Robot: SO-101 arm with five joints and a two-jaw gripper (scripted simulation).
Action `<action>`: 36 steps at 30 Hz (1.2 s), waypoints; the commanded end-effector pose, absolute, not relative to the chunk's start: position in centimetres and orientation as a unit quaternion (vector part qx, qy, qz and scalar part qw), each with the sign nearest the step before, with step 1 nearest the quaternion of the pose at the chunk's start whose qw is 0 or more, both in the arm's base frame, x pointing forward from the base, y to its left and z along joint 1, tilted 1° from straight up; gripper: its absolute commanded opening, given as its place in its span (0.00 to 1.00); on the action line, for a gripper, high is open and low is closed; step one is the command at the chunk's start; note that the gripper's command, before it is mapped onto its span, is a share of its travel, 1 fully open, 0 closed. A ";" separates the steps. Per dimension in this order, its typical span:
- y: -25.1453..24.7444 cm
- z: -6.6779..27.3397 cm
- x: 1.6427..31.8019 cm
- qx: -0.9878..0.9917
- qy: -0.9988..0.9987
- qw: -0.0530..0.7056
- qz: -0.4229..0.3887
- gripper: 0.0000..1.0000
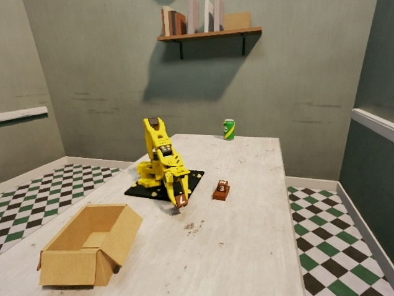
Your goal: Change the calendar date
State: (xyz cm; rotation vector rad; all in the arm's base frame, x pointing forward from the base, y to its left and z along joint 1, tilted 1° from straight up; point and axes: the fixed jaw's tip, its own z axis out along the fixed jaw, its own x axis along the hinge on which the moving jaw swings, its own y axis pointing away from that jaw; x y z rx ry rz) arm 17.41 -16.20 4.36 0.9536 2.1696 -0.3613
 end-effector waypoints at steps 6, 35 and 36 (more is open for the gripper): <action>-16.6 3.9 17.5 0.364 0.830 0.394 -0.156 0.00; -16.4 4.3 17.3 0.333 0.769 0.507 -0.204 0.00; -16.4 4.3 17.3 0.333 0.769 0.507 -0.204 0.00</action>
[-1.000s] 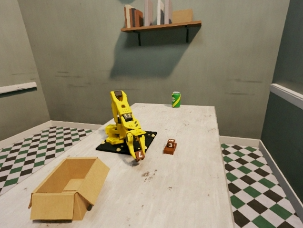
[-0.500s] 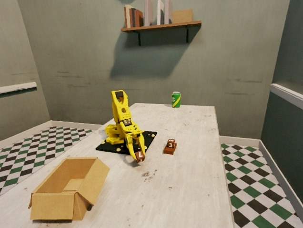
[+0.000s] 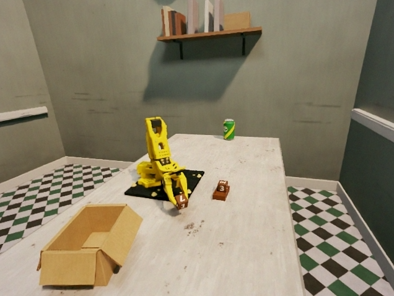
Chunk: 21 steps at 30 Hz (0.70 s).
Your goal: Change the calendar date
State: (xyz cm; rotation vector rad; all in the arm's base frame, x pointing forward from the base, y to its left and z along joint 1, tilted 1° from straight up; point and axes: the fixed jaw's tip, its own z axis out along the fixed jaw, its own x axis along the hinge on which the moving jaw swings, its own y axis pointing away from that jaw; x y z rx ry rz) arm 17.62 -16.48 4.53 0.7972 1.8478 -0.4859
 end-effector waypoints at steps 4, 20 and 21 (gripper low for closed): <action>-16.4 4.3 17.3 0.333 0.769 0.507 -0.204 0.00; -16.3 4.2 17.2 0.328 0.771 0.505 -0.207 0.00; -16.3 4.2 17.2 0.328 0.771 0.505 -0.207 0.00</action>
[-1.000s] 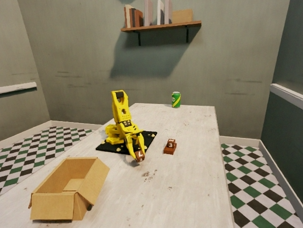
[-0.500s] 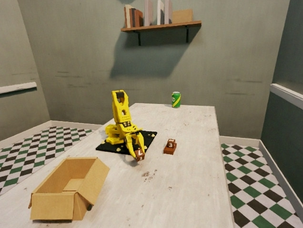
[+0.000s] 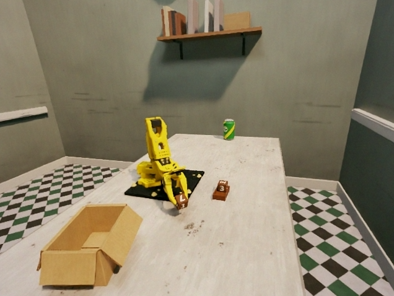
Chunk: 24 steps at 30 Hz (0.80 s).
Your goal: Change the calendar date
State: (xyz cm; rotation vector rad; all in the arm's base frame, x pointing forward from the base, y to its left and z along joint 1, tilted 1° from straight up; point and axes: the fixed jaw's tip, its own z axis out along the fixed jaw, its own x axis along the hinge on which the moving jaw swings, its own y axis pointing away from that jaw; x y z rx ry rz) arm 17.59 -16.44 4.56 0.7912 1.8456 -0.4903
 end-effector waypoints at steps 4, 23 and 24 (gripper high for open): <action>-16.3 4.2 17.2 0.328 0.771 0.505 -0.207 0.00; -16.3 3.9 17.2 0.328 0.771 0.505 -0.207 0.00; -16.3 3.8 17.2 0.328 0.771 0.505 -0.207 0.00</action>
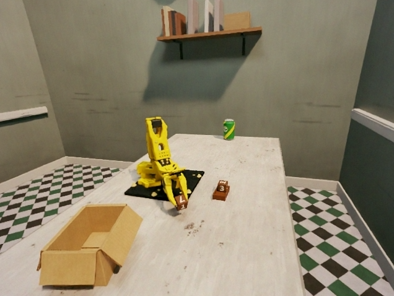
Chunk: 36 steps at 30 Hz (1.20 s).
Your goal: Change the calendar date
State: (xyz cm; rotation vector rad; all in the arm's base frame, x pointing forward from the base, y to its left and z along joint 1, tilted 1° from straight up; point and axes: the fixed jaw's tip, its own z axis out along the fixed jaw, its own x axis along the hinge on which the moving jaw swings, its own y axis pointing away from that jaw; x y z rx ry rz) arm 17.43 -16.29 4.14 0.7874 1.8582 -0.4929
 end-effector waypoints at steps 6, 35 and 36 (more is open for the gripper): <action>-16.3 3.6 17.2 0.328 0.771 0.505 -0.207 0.00; -16.2 2.6 17.1 0.328 0.771 0.505 -0.207 0.00; -16.2 2.5 17.1 0.328 0.771 0.505 -0.207 0.00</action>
